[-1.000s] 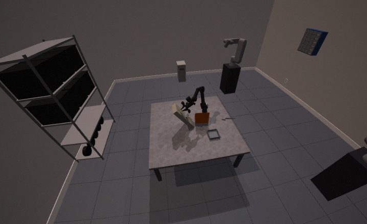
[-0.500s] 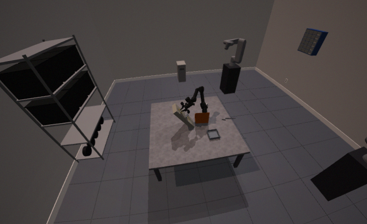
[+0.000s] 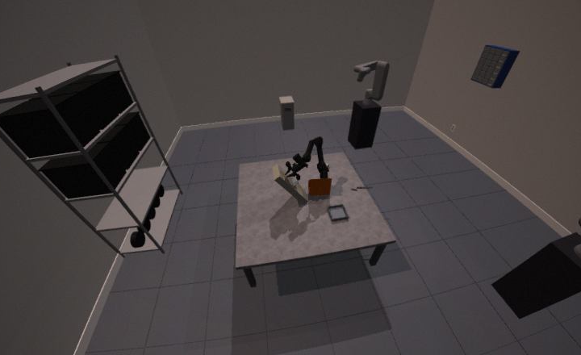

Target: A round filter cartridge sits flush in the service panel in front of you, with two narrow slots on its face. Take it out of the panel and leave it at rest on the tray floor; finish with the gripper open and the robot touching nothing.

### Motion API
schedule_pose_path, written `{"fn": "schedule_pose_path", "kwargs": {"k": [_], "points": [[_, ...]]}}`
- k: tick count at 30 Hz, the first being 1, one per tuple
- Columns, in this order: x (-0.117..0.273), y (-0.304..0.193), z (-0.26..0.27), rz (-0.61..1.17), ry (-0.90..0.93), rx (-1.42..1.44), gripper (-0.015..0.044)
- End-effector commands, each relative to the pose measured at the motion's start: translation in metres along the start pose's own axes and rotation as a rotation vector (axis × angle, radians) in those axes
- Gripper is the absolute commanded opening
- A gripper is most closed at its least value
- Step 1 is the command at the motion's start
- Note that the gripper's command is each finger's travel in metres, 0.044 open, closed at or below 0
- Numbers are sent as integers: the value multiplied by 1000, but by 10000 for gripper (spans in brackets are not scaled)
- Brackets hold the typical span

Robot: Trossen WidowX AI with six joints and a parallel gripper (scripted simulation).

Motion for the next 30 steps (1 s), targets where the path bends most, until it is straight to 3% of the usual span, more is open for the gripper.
{"fn": "schedule_pose_path", "kwargs": {"k": [1,30], "points": [[0,-1,0,3,0,3,105],[-12,-1,1,3,1,3,105]]}}
Point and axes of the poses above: the point midway between the two fingers, 35 mm back from their tips, its own x axis back along the fingers, its own z axis across the jaws, y = z × x, the point moved 10 cm from there along x, back along the fingers, and after that the axes turned 12 degrees about -x, right-handed, at the moved point
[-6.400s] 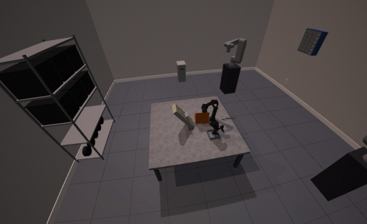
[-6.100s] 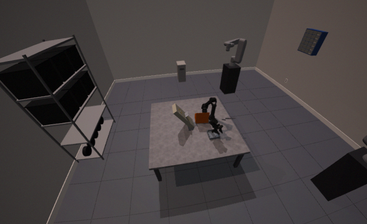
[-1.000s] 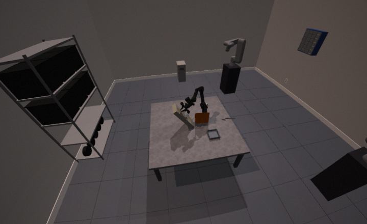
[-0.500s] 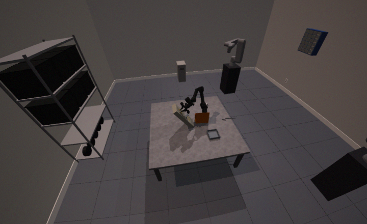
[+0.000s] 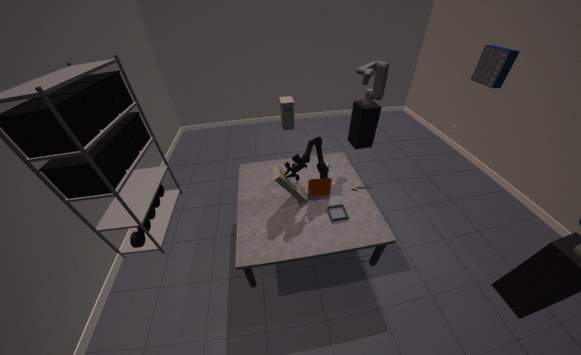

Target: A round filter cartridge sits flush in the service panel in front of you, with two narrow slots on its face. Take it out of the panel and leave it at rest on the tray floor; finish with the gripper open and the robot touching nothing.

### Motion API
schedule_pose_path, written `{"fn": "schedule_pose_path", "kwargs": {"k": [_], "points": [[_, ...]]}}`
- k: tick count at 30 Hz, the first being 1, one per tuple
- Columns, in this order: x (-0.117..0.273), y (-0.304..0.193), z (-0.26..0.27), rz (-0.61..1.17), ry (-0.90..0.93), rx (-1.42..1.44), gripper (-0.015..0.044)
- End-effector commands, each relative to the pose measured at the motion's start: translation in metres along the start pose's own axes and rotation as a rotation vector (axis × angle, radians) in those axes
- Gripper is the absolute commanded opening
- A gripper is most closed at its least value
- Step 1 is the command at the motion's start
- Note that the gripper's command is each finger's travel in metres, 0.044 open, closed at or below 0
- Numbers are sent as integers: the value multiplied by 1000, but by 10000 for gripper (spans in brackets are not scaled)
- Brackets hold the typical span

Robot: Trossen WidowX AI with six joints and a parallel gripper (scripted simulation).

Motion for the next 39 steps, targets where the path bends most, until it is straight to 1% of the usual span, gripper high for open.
{"fn": "schedule_pose_path", "kwargs": {"k": [1,13,22,24,26,39], "points": [[-3,1,1,2,-1,1,105],[-7,1,1,1,-1,1,105],[-3,0,0,-1,2,2,45],[-3,0,0,-1,2,2,0],[-4,0,0,-1,2,7,0],[-7,1,1,2,-1,407,0]]}}
Point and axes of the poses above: the point midway between the two fingers, 35 mm back from their tips, its own x axis back along the fingers, its own z axis across the jaws, y = z × x, the point moved 10 cm from there along x, back along the fingers, and after that the axes turned 12 degrees about -x, right-handed, at the moved point
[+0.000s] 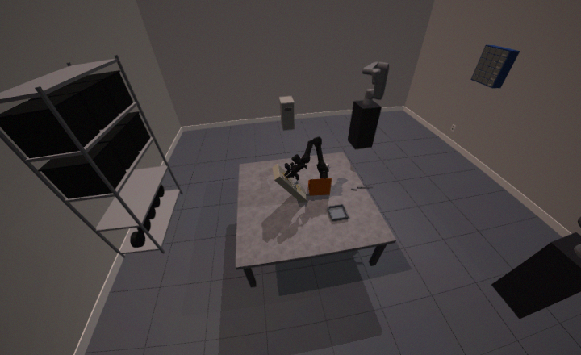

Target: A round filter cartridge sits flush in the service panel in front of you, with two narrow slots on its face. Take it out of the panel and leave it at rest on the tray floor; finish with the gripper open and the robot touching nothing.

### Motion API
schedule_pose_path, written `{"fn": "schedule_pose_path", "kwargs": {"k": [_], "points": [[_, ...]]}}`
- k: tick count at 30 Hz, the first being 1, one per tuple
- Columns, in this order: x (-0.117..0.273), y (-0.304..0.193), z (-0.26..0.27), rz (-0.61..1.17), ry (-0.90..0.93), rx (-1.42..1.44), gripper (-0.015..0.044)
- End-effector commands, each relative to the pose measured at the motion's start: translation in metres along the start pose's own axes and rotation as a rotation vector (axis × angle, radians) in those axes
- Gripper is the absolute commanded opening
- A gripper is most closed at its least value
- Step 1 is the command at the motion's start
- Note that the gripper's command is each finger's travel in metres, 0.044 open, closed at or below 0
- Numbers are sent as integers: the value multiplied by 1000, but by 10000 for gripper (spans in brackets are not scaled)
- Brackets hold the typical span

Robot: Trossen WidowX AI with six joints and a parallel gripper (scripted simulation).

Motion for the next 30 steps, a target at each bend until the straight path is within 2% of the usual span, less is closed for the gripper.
{"fn": "schedule_pose_path", "kwargs": {"k": [1,30], "points": [[-4,2,1,4,-3,150,0],[-6,2,1,5,0,1159,0]]}}
Point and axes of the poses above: the point midway between the two fingers, 35 mm back from their tips, its own x axis back along the fingers, its own z axis across the jaws, y = z × x, the point moved 10 cm from there along x, back along the fingers, and after that the axes turned 12 degrees about -x, right-handed, at the moved point
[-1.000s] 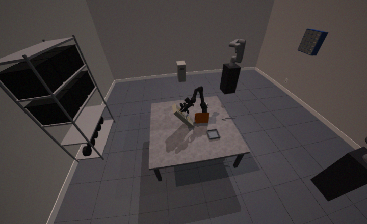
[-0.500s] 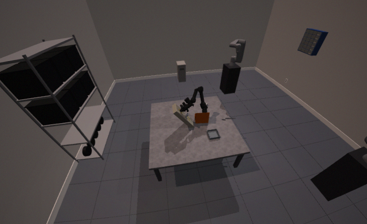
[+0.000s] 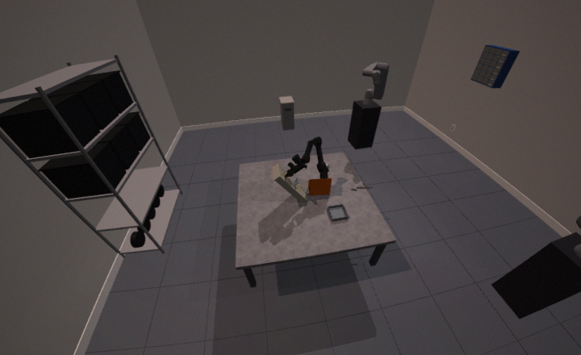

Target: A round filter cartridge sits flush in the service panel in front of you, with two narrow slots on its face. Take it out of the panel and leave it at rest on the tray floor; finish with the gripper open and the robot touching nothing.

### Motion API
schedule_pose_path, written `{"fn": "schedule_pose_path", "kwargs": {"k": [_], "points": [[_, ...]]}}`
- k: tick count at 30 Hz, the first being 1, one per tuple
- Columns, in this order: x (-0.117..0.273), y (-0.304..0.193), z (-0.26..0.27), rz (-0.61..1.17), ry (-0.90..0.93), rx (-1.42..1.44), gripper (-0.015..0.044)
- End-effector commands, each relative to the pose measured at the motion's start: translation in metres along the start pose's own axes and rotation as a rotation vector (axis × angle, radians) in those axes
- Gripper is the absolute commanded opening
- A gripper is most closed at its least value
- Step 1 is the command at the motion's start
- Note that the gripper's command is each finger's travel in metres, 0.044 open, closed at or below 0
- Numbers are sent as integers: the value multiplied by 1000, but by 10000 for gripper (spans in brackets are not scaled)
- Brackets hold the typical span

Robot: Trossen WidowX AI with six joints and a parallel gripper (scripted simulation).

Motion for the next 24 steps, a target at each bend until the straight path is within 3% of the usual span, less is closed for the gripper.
{"fn": "schedule_pose_path", "kwargs": {"k": [1,5,10,24], "points": [[-5,2,0,6,4,162,0],[-6,2,0,5,4,294,0],[-2,2,0,8,4,243,0],[71,3,0,11,4,171,0]]}}
Point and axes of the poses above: the point midway between the two fingers, 35 mm back from their tips, its own x axis back along the fingers, its own z axis across the jaws, y = z × x, the point moved 10 cm from there along x, back along the fingers, and after that the axes turned 12 degrees about -x, right-handed, at the moved point
